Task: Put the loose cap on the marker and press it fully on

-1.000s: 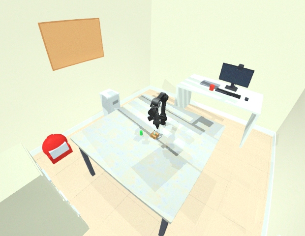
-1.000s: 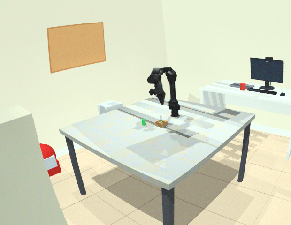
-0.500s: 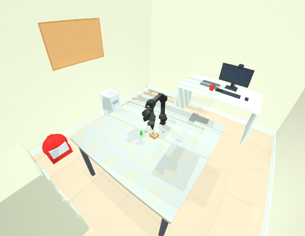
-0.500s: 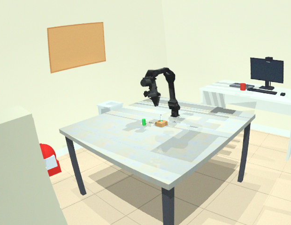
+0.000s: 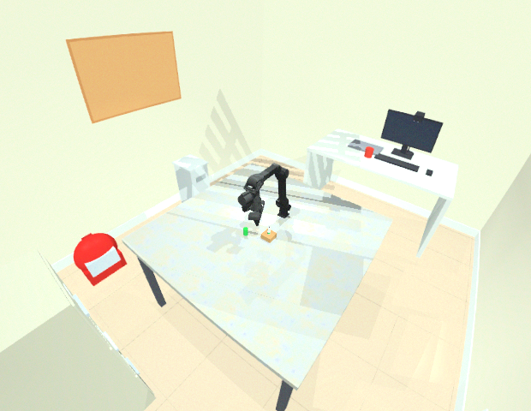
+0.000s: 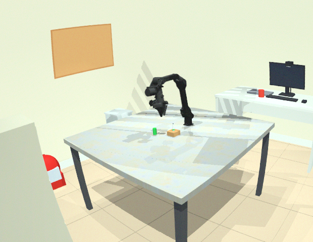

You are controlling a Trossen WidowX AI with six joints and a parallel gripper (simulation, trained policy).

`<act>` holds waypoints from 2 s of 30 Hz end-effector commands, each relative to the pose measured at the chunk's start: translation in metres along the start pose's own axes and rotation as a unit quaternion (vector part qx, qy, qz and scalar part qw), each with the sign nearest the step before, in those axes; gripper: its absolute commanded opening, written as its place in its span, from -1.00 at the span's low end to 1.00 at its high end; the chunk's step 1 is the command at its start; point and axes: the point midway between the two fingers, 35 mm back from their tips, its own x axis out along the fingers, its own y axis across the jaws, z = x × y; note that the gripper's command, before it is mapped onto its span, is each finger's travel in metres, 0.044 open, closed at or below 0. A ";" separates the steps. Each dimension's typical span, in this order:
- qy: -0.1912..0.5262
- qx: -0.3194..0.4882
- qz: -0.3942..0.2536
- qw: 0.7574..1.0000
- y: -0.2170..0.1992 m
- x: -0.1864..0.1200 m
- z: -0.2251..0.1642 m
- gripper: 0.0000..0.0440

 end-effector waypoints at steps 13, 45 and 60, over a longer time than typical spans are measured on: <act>-0.016 0.026 -0.041 0.999 -0.019 0.012 0.046 0.46; -0.003 0.046 -0.139 0.989 -0.063 0.067 0.101 0.39; 0.017 0.015 -0.163 0.986 -0.078 0.109 0.105 0.23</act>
